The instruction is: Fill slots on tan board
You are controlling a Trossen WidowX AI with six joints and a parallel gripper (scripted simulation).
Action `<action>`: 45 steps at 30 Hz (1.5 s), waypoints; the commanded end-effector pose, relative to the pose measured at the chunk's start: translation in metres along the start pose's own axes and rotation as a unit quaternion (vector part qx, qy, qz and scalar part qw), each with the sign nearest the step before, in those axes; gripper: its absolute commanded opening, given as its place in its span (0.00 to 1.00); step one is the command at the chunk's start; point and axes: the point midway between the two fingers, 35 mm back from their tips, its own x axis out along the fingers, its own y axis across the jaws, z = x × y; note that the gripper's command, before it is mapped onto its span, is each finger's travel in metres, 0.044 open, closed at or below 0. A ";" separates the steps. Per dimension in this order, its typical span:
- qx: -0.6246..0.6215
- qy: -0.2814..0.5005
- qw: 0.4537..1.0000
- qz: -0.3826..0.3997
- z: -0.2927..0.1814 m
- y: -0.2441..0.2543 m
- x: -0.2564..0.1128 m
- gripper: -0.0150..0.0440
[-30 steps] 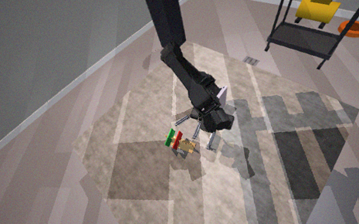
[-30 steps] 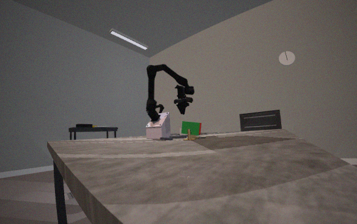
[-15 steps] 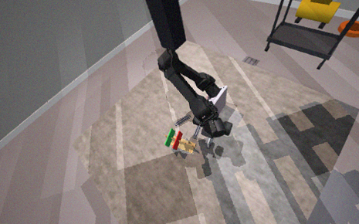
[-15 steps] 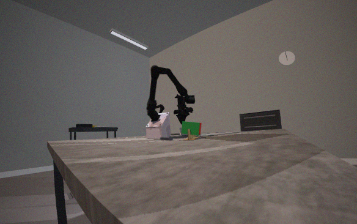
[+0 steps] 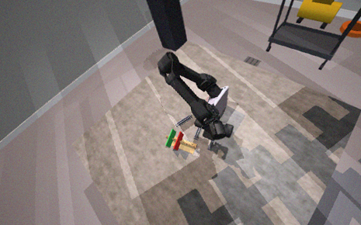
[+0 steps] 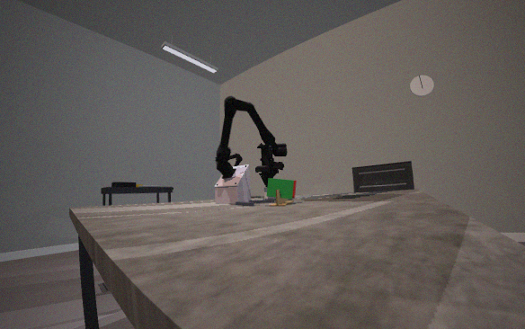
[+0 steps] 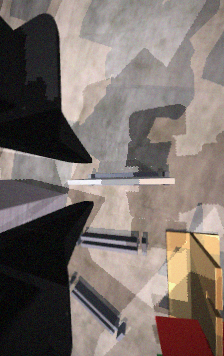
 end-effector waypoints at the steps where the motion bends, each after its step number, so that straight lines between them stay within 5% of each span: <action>1: -0.003 0.002 1.000 -0.002 -0.001 -0.001 0.008 0.57; 27: -0.003 0.002 1.000 -0.003 -0.002 -0.001 0.047 0.57; 34: -0.003 0.002 1.000 -0.003 -0.002 -0.001 0.047 0.25; 45: -0.003 0.002 1.000 -0.003 -0.002 -0.001 0.046 0.25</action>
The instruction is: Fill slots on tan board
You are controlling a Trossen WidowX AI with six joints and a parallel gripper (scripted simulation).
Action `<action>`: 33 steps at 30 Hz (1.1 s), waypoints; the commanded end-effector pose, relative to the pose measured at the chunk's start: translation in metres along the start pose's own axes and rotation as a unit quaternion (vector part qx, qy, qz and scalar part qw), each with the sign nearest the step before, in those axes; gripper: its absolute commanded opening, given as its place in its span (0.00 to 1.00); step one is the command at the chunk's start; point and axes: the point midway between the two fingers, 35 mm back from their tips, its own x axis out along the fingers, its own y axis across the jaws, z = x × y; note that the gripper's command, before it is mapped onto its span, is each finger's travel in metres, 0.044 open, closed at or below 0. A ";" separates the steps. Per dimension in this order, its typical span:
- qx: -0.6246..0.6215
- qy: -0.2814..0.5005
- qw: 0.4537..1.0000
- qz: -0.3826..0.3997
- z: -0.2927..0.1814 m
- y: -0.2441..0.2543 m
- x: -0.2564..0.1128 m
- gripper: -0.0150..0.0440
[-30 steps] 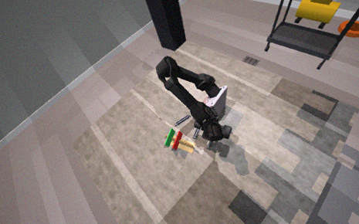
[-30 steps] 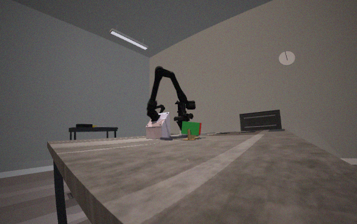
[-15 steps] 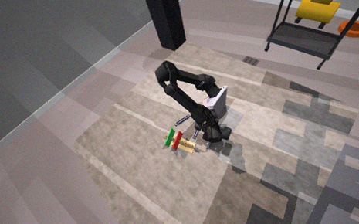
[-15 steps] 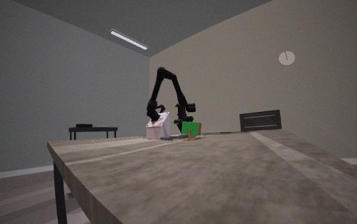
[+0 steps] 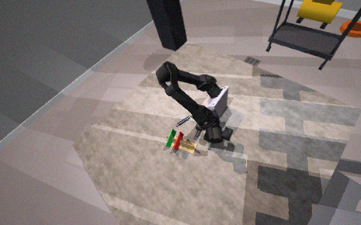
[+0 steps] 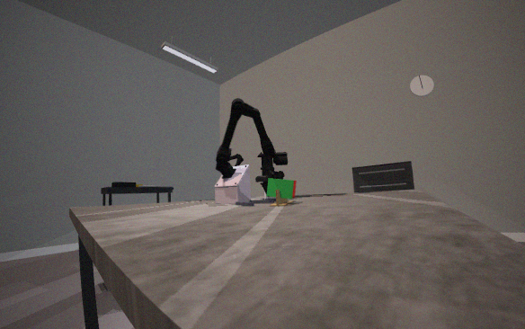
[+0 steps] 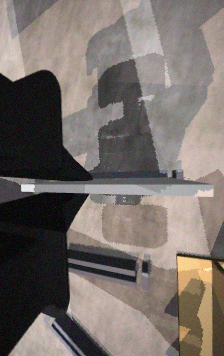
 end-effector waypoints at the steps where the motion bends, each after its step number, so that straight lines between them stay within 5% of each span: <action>1: -0.002 -0.001 1.000 0.000 0.000 0.000 -0.003 0.25; 33: -0.002 -0.001 1.000 0.001 0.001 0.001 -0.073 0.25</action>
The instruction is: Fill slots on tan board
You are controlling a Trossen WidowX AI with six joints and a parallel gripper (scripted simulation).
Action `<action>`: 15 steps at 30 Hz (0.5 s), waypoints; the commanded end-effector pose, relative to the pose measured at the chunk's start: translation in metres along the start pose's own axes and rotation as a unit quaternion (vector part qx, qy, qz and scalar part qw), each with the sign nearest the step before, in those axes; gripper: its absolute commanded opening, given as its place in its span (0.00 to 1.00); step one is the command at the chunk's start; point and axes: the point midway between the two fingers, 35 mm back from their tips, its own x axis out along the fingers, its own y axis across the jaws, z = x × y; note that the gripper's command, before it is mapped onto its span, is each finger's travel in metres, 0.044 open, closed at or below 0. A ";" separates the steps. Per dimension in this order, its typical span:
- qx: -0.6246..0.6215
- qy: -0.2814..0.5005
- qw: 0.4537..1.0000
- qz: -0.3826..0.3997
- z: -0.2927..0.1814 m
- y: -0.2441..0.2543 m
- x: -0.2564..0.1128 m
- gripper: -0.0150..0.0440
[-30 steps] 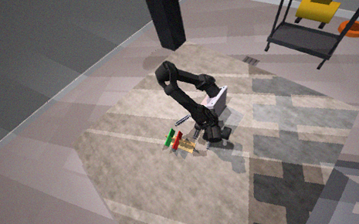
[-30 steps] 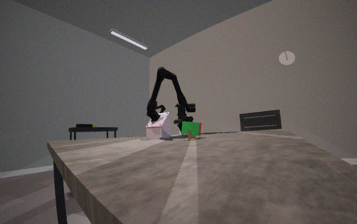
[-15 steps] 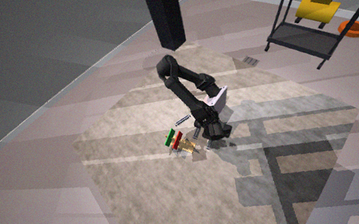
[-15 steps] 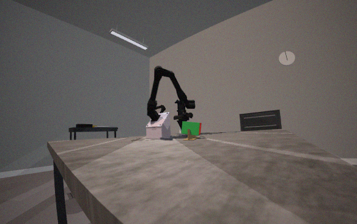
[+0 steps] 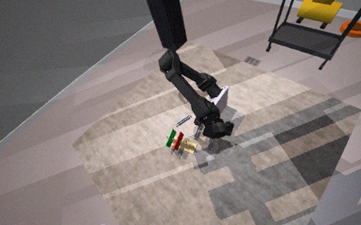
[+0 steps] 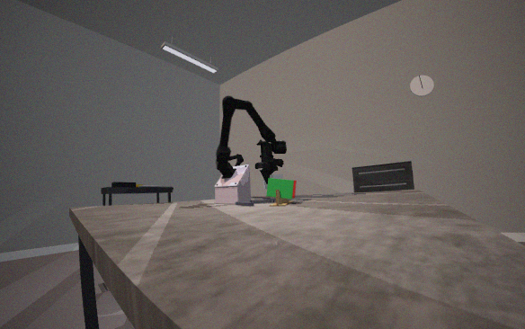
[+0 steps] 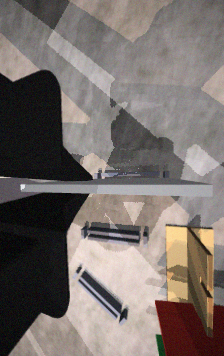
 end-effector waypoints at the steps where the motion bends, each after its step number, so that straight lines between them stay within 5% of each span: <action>1: 0.003 -0.002 1.000 0.002 0.001 0.001 -0.012 0.25; 15: 0.003 -0.002 1.000 0.003 0.001 0.001 -0.043 0.25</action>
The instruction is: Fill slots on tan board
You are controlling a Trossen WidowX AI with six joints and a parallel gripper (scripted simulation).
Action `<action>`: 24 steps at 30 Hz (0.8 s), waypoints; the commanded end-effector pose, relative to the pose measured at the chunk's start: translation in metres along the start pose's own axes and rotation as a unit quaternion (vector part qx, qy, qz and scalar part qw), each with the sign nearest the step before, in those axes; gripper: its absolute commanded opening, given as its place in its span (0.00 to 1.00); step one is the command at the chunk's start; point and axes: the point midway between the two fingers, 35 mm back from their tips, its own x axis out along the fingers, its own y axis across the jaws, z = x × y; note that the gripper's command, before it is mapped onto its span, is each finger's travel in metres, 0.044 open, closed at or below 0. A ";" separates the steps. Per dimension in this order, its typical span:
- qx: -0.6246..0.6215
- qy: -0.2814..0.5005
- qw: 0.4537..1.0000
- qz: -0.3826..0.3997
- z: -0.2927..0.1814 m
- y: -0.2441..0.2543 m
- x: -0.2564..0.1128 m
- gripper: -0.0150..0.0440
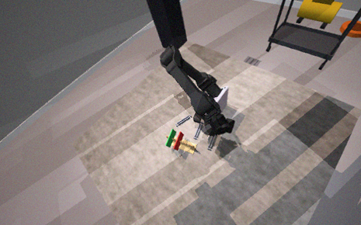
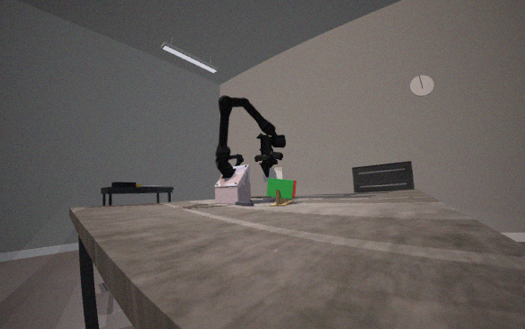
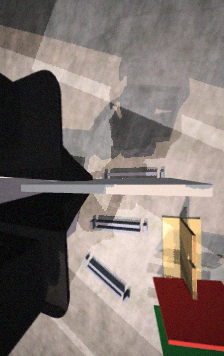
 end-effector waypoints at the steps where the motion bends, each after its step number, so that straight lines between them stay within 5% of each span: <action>1: 0.003 -0.001 1.000 0.002 0.001 0.000 -0.008 0.25; 24: -0.004 -0.005 1.000 0.009 0.036 -0.030 -0.012 0.25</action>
